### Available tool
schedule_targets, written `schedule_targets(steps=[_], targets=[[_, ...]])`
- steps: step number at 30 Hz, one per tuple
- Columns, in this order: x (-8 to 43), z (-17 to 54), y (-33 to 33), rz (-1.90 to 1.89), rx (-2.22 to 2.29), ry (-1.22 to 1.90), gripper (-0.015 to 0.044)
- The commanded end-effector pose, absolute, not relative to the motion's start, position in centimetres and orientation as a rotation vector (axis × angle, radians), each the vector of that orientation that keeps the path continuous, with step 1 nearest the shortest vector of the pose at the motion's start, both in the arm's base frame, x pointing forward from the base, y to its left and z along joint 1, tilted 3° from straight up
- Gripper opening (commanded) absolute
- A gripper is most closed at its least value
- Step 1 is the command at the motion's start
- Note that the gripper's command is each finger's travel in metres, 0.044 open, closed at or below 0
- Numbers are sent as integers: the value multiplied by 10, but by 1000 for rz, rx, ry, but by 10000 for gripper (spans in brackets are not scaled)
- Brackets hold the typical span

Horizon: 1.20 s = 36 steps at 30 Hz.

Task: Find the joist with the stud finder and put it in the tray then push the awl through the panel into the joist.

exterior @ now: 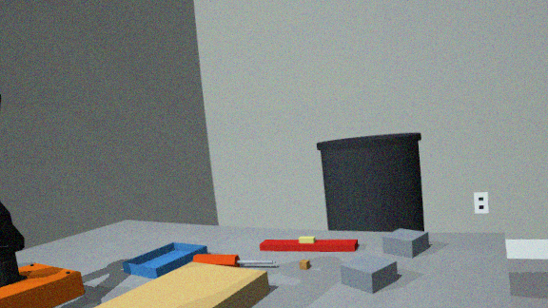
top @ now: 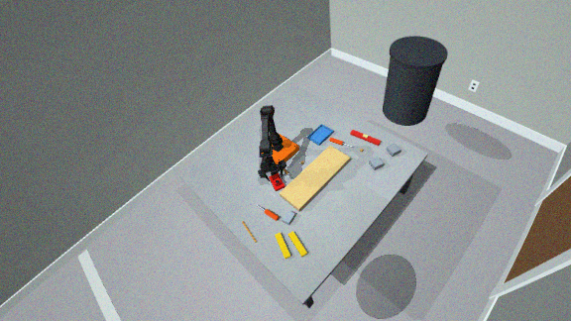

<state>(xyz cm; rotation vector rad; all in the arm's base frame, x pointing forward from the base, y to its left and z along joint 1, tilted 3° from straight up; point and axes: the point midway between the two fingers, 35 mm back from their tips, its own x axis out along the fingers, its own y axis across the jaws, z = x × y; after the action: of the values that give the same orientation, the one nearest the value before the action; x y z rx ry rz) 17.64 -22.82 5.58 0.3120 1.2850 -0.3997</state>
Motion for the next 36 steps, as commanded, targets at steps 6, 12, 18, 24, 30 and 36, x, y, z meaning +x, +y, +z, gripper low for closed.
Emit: schedule_targets(steps=[6, 12, 18, 24, 30, 36], targets=[[174, 41, -226, -397, 314, 1296, 440], [174, 31, -226, -397, 314, 1296, 440], [173, 22, -226, -397, 314, 1296, 440], [173, 12, -225, -397, 314, 1296, 440], [172, 3, -225, -397, 314, 1296, 440], [172, 3, -225, -397, 314, 1296, 309]])
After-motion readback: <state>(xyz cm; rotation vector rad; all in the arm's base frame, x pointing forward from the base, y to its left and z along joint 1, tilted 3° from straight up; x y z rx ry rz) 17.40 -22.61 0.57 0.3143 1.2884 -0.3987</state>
